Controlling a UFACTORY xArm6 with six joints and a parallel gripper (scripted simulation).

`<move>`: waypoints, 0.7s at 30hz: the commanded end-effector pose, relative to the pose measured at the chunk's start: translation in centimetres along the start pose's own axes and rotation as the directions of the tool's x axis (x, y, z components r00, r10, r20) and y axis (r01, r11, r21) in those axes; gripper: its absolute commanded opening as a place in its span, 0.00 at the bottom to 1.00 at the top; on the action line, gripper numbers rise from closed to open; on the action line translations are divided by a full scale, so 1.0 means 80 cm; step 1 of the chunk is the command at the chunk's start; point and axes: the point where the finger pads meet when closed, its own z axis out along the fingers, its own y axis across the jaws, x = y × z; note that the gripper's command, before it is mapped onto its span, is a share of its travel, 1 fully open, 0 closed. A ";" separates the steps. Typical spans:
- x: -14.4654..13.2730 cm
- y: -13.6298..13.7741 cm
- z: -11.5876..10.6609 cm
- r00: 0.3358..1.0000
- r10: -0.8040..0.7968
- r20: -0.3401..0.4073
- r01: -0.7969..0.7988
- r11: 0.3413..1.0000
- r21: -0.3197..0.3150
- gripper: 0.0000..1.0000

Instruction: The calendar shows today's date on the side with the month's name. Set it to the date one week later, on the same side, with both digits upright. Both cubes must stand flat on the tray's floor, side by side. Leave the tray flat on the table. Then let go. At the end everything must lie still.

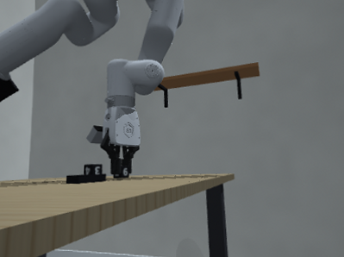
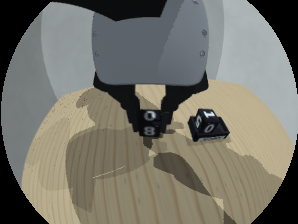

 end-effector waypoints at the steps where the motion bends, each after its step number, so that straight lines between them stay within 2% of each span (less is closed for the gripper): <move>1: 0.000 0.000 0.000 1.000 0.000 0.001 0.000 1.000 0.000 0.27; 21: 0.000 0.000 0.004 1.000 0.000 0.001 0.000 1.000 0.000 0.27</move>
